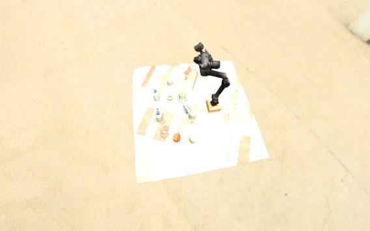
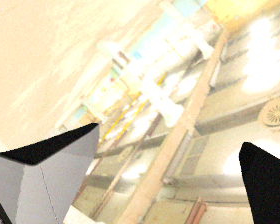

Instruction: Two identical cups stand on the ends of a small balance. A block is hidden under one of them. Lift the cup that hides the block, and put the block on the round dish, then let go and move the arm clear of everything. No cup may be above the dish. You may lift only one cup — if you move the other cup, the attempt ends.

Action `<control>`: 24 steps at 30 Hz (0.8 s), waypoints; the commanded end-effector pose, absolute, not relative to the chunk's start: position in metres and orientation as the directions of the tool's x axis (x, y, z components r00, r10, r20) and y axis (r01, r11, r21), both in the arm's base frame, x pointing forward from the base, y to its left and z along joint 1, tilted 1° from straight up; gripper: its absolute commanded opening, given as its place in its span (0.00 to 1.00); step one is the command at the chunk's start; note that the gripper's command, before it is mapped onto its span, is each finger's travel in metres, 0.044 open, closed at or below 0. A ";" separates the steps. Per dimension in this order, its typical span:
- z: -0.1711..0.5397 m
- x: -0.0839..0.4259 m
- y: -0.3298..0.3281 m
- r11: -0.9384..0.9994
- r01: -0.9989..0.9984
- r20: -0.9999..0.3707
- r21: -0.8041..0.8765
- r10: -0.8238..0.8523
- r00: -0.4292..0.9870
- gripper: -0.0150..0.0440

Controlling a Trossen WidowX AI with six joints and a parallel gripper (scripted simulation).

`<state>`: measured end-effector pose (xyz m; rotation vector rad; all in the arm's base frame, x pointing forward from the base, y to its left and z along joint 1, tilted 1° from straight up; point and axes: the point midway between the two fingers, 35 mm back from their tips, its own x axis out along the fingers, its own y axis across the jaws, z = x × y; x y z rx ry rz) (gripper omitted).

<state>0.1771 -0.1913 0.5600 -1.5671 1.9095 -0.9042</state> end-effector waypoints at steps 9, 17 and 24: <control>0.569 0.174 -0.194 0.090 -0.772 0.124 -0.630 -0.969 -0.214 1.00; 0.579 0.175 -0.196 0.098 -0.908 0.210 -0.407 -0.958 -0.197 1.00; 0.585 0.178 -0.197 0.115 -0.976 0.280 -0.182 -0.946 -0.164 1.00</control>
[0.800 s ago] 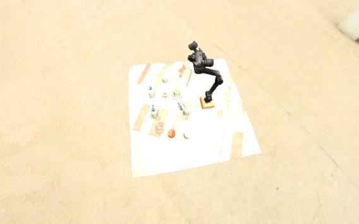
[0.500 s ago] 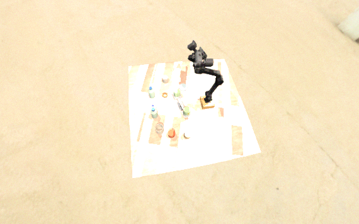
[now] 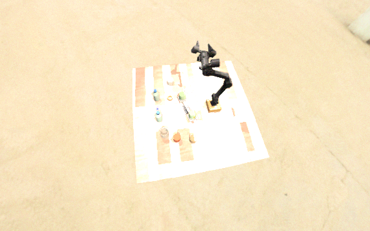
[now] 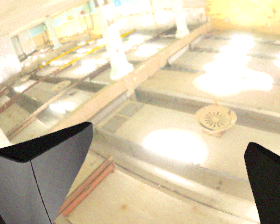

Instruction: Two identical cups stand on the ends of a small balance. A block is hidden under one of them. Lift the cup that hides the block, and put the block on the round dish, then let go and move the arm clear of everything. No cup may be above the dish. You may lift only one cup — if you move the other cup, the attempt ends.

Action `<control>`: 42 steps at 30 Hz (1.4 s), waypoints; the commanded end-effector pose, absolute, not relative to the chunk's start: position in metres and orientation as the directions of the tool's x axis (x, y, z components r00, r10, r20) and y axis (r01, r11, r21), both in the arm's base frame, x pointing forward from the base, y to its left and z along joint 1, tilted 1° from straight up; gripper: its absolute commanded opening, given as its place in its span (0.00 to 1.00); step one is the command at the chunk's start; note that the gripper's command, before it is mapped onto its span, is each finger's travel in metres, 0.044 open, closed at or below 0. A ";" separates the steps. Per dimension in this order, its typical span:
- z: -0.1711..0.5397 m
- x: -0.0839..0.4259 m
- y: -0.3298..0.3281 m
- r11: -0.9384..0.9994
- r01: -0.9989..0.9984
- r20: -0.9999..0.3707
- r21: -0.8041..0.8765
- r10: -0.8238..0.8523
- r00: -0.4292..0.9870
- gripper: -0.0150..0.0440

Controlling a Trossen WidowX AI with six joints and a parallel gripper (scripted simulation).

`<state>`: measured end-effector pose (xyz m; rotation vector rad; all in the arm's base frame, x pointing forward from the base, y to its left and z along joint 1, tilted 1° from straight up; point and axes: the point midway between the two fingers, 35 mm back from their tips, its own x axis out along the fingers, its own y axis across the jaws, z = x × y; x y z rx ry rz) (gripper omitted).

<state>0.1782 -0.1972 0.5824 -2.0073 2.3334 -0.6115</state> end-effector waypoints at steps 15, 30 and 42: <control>0.590 0.191 -0.200 0.175 -0.935 0.396 0.309 -0.917 -0.041 1.00; 0.580 0.211 -0.200 0.244 -0.681 0.446 0.691 -0.885 0.135 1.00; 0.561 0.228 -0.199 0.316 -0.351 0.425 0.881 -0.855 0.296 1.00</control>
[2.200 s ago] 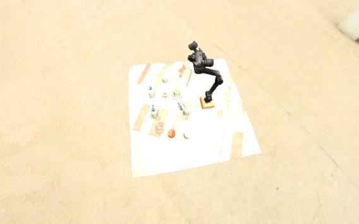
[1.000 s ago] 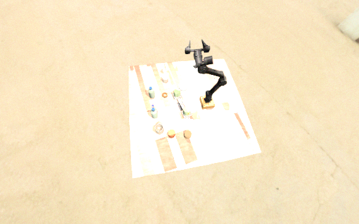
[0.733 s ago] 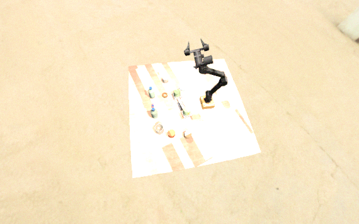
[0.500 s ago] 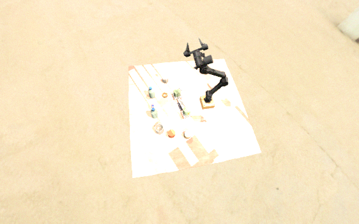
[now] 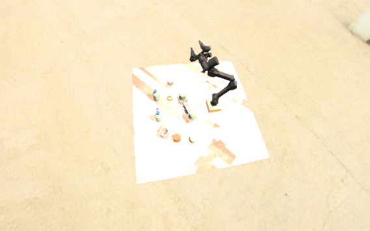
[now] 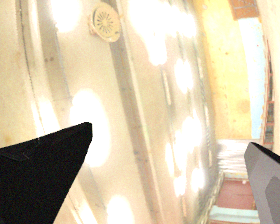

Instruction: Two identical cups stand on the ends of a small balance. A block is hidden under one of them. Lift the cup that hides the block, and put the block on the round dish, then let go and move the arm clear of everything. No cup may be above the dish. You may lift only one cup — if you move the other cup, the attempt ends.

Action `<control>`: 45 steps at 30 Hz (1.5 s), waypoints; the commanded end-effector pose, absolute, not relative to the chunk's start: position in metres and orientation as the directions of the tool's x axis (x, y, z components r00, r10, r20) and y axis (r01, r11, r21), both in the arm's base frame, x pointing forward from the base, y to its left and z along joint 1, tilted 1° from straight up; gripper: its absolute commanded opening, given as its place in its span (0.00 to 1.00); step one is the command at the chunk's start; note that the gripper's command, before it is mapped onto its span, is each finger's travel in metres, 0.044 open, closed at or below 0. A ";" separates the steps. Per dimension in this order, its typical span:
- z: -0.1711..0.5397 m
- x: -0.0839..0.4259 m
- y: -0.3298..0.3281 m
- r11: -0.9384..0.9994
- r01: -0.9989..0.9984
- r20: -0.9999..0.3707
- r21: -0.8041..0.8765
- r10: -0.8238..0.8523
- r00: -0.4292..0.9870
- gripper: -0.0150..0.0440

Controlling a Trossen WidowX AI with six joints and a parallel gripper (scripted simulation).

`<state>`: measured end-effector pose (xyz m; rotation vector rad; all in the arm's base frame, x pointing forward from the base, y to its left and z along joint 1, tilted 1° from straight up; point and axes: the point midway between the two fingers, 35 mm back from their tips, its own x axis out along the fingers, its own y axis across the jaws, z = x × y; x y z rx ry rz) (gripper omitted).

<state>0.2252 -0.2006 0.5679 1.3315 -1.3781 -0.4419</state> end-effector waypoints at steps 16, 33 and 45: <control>0.516 0.248 -0.195 0.428 0.130 0.309 0.895 -0.801 0.512 1.00; 0.448 0.260 -0.183 0.579 0.512 0.077 0.634 -0.706 0.704 1.00; 0.389 0.257 -0.165 0.710 0.603 -0.134 0.364 -0.600 0.788 1.00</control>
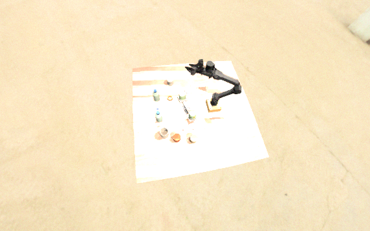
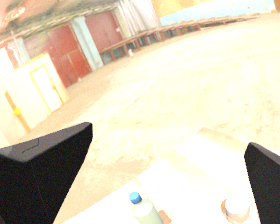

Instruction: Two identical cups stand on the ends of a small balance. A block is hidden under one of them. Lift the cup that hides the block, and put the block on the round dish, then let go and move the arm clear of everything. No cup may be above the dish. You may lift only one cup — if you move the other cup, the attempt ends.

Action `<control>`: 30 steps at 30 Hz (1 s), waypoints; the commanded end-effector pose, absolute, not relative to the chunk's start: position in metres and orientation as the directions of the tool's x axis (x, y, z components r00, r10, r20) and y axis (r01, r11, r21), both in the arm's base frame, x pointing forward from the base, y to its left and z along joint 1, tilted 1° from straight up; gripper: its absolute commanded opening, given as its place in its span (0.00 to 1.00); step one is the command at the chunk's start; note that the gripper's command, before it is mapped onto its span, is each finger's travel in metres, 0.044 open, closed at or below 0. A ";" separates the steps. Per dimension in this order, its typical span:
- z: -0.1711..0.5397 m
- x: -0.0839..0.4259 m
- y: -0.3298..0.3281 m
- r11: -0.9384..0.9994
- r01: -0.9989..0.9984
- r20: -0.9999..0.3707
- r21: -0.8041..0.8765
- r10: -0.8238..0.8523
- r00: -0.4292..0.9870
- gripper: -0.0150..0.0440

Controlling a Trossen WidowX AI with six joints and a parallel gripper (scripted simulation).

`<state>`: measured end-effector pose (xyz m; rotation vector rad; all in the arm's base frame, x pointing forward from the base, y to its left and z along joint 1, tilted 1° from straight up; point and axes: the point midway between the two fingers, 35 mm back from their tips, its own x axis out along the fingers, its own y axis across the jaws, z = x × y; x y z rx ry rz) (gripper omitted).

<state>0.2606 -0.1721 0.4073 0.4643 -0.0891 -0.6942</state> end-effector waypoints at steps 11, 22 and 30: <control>0.330 0.245 -0.141 0.839 0.528 -0.344 0.131 -0.461 0.818 1.00; 0.272 0.222 -0.107 0.949 0.314 -0.539 -0.018 -0.273 0.797 1.00; 0.233 0.199 -0.075 0.994 0.098 -0.652 -0.043 -0.103 0.751 1.00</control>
